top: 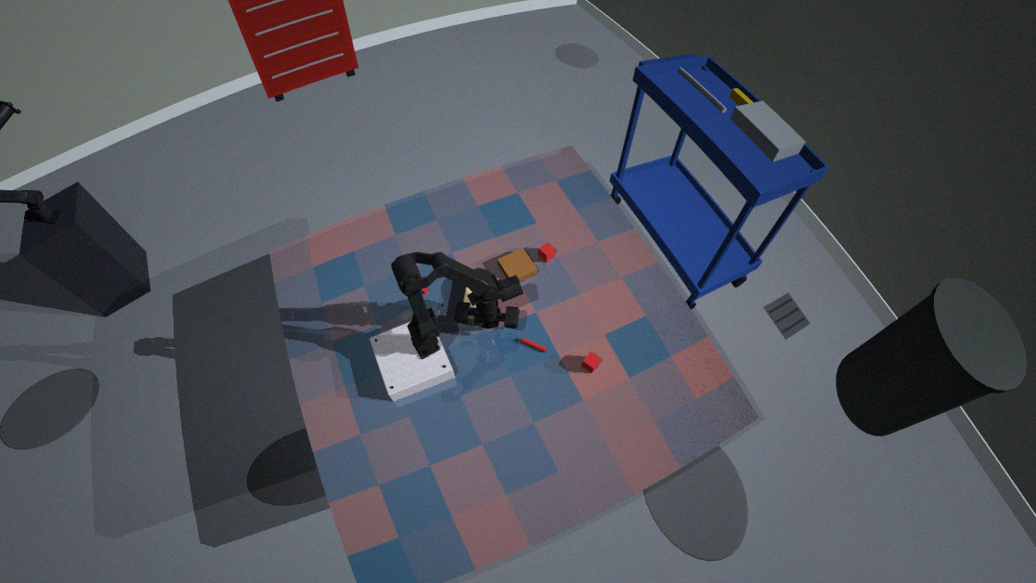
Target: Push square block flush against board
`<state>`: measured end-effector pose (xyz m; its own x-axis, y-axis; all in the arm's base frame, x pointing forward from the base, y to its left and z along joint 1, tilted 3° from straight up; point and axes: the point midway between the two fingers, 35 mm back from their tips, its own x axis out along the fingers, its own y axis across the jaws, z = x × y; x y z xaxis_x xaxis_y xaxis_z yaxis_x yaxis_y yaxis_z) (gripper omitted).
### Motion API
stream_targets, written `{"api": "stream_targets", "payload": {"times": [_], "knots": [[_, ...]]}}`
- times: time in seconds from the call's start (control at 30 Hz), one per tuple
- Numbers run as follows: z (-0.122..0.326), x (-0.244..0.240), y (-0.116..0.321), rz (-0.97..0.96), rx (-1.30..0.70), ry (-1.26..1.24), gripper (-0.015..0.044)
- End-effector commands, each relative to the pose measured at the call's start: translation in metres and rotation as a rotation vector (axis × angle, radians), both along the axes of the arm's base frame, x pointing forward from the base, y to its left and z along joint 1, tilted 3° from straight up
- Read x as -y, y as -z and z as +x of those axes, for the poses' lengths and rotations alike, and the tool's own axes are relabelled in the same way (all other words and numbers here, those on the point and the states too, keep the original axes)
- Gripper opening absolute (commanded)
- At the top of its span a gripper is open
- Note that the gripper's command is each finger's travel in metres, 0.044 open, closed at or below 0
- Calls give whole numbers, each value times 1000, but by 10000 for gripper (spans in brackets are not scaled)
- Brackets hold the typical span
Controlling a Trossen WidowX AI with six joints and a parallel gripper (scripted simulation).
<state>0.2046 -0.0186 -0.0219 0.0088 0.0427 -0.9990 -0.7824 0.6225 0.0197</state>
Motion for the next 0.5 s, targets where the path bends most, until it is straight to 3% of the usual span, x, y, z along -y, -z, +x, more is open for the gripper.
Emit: {"api": "stream_targets", "payload": {"times": [0.0,0.47], "knots": [[2,-2,1,-3,-8,1,0],[10,-11,1,-2,-7,1,0]]}}
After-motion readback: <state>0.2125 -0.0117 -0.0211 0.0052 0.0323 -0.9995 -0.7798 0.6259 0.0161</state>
